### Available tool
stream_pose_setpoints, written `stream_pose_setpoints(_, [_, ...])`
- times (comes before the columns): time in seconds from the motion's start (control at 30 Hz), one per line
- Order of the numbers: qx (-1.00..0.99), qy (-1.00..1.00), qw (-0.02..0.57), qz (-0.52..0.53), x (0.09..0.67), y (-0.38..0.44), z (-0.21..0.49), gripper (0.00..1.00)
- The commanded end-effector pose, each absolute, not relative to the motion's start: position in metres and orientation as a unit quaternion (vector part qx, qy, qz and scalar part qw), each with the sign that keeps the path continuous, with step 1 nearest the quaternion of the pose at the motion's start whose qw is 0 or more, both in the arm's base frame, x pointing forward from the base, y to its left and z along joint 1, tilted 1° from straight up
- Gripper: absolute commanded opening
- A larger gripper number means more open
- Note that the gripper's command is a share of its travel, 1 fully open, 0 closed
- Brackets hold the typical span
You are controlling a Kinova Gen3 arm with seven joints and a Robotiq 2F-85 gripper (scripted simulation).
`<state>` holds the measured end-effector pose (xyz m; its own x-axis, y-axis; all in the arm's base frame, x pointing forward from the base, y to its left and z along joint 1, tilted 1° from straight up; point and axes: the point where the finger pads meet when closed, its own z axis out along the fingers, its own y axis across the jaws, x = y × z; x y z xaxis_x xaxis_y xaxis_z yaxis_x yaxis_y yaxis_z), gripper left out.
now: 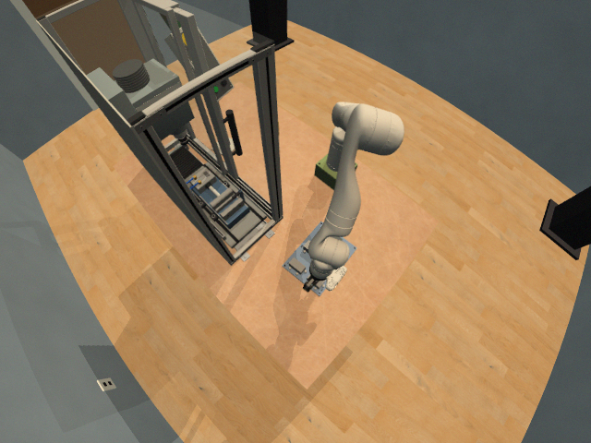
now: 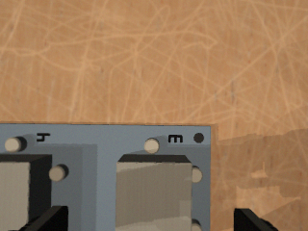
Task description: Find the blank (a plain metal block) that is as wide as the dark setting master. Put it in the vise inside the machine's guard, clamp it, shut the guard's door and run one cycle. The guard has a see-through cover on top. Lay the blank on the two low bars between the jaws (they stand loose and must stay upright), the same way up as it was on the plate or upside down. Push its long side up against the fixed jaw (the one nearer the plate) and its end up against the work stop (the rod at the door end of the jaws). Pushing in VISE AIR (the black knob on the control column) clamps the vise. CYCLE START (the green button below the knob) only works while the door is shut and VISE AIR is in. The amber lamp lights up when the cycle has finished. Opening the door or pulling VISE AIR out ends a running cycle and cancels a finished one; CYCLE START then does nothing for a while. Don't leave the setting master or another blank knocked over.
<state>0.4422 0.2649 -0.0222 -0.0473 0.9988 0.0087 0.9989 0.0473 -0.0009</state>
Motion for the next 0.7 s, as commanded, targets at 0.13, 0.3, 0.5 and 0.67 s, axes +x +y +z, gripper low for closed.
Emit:
stream_pose_setpoints(0.13, [-0.69, -0.724, 0.004, -0.006, 0.4434, 0.2656, -0.0262, 1.0])
stream_pose_setpoints(0.3, [-0.69, -0.724, 0.004, -0.006, 0.4434, 0.2656, -0.0262, 1.0])
stream_pose_setpoints(0.5, [-0.69, -0.724, 0.003, -0.006, 0.4434, 0.2665, -0.0251, 1.0])
stream_pose_setpoints(0.67, [-0.69, -0.724, 0.004, -0.006, 0.4438, 0.2663, -0.0291, 1.0])
